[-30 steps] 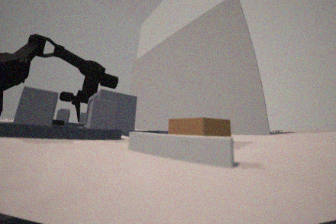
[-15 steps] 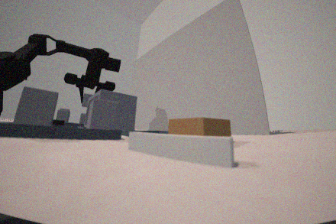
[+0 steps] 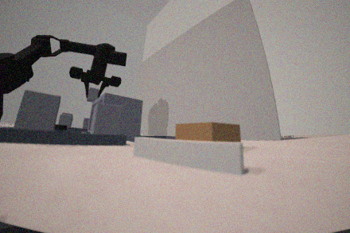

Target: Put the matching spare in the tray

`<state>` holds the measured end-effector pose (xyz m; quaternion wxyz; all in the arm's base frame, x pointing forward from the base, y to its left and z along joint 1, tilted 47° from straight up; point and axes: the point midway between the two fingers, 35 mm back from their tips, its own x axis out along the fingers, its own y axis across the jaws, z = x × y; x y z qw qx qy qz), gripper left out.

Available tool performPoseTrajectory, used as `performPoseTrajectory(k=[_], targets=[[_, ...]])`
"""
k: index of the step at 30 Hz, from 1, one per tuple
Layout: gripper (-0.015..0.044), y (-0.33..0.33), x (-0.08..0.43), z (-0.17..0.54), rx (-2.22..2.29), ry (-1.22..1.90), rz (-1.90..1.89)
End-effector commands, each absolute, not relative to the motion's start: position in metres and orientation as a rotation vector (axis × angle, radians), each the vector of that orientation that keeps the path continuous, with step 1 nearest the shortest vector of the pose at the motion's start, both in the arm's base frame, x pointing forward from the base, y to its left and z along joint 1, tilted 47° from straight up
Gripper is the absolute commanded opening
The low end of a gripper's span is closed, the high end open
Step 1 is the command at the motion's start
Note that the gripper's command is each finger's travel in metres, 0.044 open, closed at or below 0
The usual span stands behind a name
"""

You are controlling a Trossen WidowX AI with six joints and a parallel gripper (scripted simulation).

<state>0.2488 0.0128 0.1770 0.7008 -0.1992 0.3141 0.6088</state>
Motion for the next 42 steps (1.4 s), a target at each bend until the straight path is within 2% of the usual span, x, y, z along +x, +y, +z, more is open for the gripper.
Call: performPoseTrajectory(k=[1,23,42], targets=[[0.0,0.008,0.251,0.179,-0.452,0.698,1.356],[0.0,-0.076,0.307,0.128,-0.472,0.718,1.34],[0.0,-0.152,0.327,0.058,-0.475,0.728,1.336]])
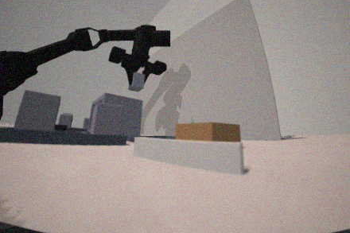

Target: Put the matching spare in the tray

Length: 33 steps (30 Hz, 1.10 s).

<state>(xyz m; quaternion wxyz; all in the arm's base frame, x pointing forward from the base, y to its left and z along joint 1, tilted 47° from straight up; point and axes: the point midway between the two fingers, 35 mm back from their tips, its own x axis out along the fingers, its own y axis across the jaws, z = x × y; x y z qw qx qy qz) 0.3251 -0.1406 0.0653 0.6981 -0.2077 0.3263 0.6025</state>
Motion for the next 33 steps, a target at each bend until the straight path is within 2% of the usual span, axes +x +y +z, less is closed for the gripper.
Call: performPoseTrajectory(k=[1,28,33], targets=[[0.0,-0.156,0.327,0.053,-0.474,0.729,1.335],[0.0,-0.244,0.302,-0.074,-0.473,0.706,1.348],[0.0,-0.247,0.3,-0.078,-0.473,0.705,1.349]])
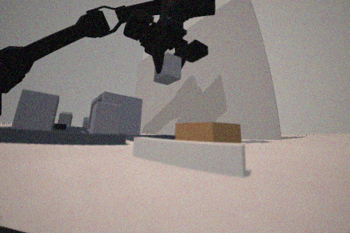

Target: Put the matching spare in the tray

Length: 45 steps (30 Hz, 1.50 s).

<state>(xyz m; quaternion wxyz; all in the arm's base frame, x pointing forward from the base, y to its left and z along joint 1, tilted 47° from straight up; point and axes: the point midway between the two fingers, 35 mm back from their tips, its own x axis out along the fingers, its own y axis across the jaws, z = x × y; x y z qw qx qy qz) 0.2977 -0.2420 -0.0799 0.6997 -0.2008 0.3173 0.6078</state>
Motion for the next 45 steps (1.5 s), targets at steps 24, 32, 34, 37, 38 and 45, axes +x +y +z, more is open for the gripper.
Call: performPoseTrajectory(k=[24,32,34,37,38,45], targets=[[0.0,-0.236,0.303,-0.091,-0.473,0.705,1.348],[0.0,-0.232,0.305,-0.095,-0.473,0.705,1.348],[0.0,-0.231,0.305,-0.096,-0.474,0.705,1.348],[0.0,-0.23,0.305,-0.098,-0.474,0.705,1.348],[0.0,-0.229,0.305,-0.098,-0.474,0.705,1.348],[0.0,-0.226,0.306,-0.102,-0.474,0.705,1.348]])
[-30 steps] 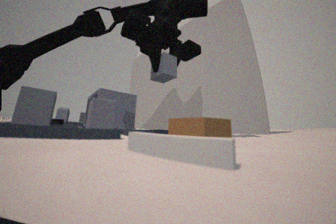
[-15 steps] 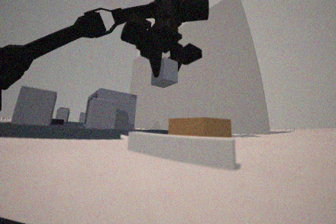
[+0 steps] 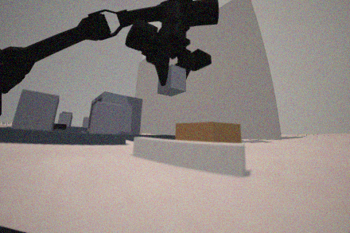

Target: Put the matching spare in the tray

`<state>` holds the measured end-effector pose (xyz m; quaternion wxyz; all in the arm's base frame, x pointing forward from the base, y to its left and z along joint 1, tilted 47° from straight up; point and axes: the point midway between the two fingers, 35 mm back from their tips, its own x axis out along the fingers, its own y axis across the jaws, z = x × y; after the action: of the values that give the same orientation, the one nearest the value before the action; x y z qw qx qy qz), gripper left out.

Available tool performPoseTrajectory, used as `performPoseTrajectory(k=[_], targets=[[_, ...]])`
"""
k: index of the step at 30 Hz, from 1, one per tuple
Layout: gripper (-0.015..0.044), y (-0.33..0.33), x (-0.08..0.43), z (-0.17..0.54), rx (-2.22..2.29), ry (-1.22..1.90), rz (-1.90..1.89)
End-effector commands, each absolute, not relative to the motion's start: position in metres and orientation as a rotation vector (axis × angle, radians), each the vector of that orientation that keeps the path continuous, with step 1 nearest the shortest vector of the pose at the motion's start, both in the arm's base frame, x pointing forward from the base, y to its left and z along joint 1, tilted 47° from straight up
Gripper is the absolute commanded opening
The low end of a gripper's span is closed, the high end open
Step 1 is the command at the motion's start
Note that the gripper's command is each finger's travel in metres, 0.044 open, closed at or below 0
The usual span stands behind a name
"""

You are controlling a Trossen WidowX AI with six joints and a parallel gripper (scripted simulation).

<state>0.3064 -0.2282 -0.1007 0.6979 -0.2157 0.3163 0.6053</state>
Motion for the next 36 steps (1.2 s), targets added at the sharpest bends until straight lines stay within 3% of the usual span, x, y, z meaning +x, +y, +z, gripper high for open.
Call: performPoseTrajectory(k=[1,36], targets=[[0.0,-0.226,0.306,-0.103,-0.474,0.705,1.348],[0.0,-0.208,0.309,-0.12,-0.474,0.704,1.348]])
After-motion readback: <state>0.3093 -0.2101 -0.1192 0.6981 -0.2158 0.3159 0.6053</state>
